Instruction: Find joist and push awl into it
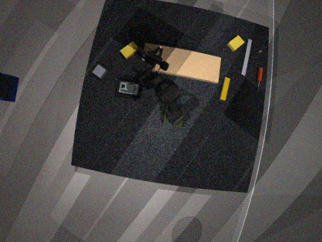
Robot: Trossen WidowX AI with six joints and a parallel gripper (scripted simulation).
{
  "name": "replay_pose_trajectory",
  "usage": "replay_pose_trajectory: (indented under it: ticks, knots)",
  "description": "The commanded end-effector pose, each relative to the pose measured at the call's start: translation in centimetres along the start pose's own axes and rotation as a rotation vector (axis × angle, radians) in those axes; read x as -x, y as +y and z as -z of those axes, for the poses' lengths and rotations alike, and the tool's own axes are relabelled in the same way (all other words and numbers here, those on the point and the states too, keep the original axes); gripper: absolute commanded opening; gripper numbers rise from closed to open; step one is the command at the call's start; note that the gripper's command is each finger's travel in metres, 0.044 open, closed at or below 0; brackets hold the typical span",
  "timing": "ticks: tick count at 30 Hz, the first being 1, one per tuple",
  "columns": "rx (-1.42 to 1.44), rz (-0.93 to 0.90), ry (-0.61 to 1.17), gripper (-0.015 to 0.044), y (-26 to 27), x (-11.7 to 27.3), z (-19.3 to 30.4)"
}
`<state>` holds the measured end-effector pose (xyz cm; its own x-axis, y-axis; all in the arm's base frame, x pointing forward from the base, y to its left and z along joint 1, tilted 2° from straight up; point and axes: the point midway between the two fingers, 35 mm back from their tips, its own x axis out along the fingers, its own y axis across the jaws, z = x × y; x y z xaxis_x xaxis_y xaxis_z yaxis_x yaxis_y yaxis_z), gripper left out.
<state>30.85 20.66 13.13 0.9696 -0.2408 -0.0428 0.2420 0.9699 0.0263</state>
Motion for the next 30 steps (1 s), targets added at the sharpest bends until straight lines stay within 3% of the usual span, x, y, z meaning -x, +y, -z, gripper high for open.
replay_pose_trajectory:
  ticks: [1, 30]
  knots:
    - [-0.006, 0.006, -0.001, 0.0, -0.1, 0.0, 0.2]
    - [-0.006, 0.006, -0.001, 0.0, -0.1, -0.1, 1.8]
